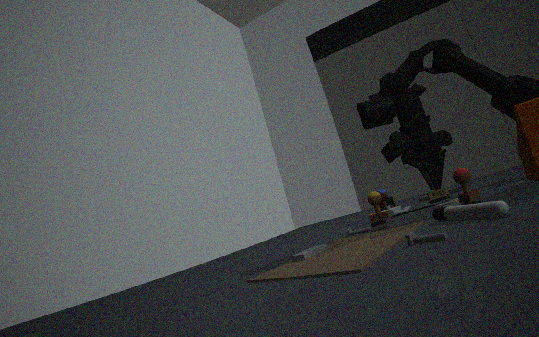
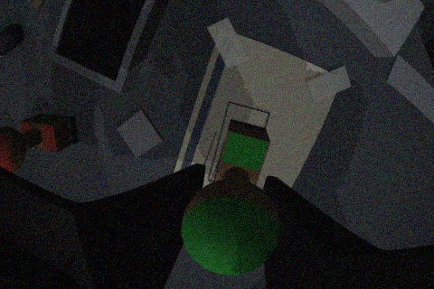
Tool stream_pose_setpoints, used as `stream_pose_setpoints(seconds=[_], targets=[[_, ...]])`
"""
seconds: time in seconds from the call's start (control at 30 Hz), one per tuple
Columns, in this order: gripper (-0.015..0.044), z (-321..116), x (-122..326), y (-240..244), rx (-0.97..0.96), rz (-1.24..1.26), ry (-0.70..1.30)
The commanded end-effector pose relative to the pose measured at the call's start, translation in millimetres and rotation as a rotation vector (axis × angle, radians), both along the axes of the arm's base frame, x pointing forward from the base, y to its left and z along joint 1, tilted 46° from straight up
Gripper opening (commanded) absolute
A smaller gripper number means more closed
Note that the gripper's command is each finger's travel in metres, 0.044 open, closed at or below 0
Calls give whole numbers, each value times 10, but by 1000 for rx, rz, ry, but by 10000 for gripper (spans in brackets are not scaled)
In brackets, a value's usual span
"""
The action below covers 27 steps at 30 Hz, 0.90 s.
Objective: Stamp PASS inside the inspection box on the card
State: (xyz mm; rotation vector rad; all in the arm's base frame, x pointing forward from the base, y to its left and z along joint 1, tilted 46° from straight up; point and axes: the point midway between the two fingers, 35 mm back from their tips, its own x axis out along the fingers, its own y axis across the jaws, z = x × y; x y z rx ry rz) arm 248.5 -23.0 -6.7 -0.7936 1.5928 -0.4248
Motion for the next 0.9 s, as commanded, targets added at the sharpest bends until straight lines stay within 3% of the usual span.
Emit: stream_pose_setpoints(seconds=[0.0, 0.87], targets=[[0, 35, 21, 58, 6, 0, -9], [0, 328, 30, 360, 8, 0, -8]])
